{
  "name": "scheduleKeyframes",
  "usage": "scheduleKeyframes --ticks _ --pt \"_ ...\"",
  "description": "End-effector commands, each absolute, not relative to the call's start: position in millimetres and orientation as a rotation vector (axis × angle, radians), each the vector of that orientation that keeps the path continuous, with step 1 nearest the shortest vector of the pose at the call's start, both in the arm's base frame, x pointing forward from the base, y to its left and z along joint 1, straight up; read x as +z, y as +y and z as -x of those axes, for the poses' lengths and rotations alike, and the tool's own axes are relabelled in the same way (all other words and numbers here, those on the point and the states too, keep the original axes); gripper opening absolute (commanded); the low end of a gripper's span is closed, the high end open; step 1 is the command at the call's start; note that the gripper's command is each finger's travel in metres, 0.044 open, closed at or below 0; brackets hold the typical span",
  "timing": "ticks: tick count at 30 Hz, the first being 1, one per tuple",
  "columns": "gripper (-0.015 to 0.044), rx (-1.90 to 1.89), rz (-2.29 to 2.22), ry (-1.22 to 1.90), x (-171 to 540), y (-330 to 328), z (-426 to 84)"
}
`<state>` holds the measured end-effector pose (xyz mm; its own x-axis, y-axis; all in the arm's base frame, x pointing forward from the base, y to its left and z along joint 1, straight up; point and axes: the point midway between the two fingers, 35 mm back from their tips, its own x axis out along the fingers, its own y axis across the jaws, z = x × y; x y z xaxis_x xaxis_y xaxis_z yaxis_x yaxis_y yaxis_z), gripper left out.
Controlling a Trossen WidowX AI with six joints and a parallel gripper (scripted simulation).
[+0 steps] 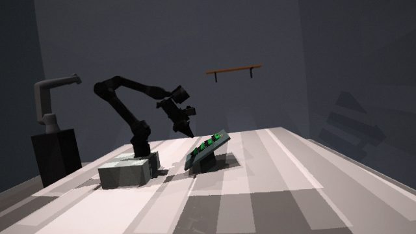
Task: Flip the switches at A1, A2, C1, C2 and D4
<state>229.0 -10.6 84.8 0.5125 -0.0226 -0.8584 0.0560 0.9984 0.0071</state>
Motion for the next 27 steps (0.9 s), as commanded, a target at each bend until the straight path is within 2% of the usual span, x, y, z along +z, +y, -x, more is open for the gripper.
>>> scheduleKeyframes --ticks 1,12,27 --pt "0.0000 -0.039 -0.032 1.049 92.2 -9.5 -220.2" --pt "0.0000 -0.042 -0.028 1.051 81.2 -50.5 -199.3" --pt "0.0000 -0.042 -0.029 1.076 50.3 -51.3 -218.1"
